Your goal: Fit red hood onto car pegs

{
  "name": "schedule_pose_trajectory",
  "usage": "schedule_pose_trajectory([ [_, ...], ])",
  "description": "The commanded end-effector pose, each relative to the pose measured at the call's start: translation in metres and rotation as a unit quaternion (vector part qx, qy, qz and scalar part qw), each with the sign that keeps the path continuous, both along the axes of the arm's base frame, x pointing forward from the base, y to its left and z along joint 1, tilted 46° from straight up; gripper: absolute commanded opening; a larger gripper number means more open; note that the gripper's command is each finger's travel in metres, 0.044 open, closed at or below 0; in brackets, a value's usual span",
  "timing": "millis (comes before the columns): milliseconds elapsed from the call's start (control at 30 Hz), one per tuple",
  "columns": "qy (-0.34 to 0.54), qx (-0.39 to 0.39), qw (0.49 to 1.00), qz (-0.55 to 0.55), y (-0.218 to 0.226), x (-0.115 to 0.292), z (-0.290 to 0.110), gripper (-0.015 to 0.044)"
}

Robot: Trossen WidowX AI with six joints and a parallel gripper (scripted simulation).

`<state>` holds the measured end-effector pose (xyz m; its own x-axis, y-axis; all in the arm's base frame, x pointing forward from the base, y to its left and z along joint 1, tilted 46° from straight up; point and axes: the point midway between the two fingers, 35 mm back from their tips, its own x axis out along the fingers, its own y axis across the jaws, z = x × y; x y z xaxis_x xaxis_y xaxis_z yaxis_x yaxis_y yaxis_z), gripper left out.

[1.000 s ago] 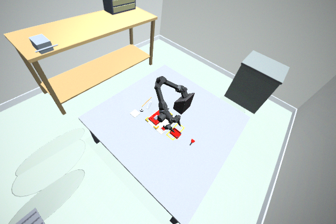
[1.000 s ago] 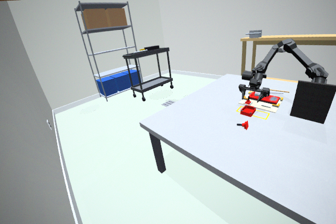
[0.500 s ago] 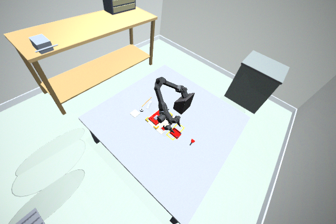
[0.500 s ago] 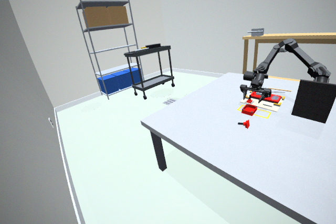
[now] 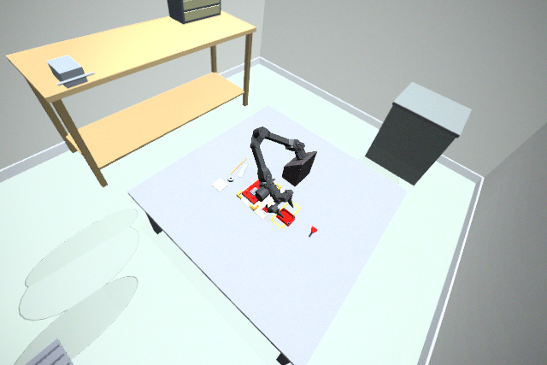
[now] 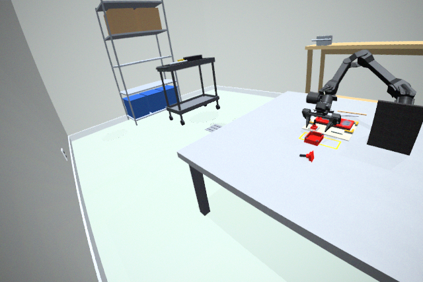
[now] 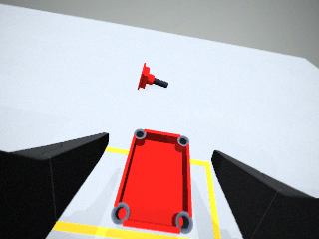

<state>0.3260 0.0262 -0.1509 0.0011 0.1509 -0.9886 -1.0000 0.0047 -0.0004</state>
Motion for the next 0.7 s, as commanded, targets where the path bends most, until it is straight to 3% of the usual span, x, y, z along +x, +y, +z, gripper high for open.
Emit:
schedule_pose_trajectory([
  [0,-0.002,0.002,1.0,0.002,-0.003,0.001,-0.002,0.044],
  [667,-0.005,0.002,1.0,0.002,-0.015,0.002,-0.013,0.044],
])
